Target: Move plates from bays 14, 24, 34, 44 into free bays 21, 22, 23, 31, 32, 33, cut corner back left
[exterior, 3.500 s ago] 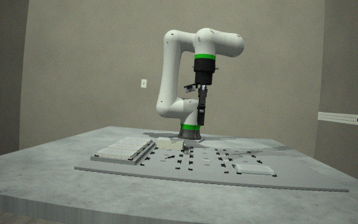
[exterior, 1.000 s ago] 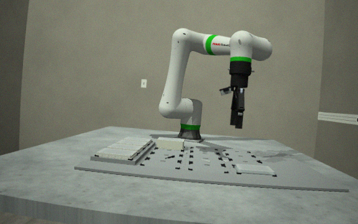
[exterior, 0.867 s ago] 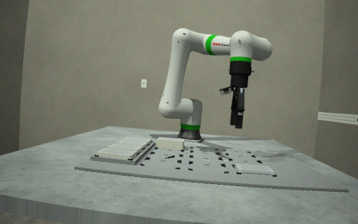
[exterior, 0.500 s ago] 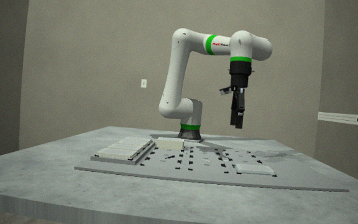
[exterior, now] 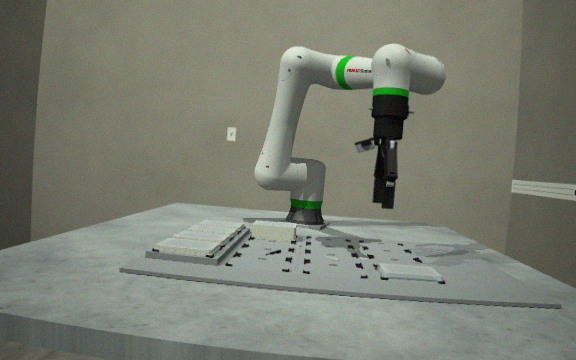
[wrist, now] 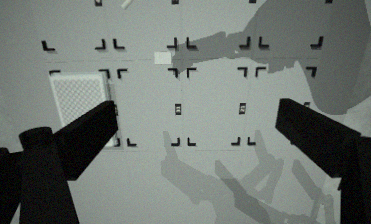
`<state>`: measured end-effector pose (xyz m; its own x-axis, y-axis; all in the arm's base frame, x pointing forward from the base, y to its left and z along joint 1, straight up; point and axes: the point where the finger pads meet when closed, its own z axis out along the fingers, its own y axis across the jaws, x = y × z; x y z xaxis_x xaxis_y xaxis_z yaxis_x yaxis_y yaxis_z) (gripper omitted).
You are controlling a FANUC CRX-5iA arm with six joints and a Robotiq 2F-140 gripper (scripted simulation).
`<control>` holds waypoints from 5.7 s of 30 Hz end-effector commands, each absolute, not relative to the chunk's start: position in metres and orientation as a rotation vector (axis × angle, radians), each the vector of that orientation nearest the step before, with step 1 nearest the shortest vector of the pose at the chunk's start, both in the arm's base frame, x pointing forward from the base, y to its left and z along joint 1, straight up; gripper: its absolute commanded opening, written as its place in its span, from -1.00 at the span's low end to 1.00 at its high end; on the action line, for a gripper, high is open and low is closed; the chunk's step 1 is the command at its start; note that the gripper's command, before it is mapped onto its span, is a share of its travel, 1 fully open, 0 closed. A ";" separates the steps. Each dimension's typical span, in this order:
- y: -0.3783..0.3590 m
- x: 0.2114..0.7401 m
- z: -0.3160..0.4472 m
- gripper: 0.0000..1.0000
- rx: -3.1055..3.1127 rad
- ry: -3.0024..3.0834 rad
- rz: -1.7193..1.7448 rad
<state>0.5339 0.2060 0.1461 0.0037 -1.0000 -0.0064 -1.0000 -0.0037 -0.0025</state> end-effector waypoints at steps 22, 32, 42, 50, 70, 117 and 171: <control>0.206 0.592 0.147 1.00 -2.221 2.212 0.004; 0.206 0.592 0.147 1.00 -2.221 2.212 0.004; 0.206 0.592 0.147 1.00 -2.221 2.212 0.004; 0.206 0.592 0.147 1.00 -2.221 2.212 0.004; 0.178 0.592 0.147 1.00 -2.221 2.212 0.004; 0.042 0.593 0.146 1.00 -2.221 2.212 0.004; -0.018 0.593 0.146 1.00 -2.221 2.212 0.003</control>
<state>0.5920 -0.0084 0.1450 0.0037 -1.0000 -0.0063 -1.0000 -0.0036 -0.0014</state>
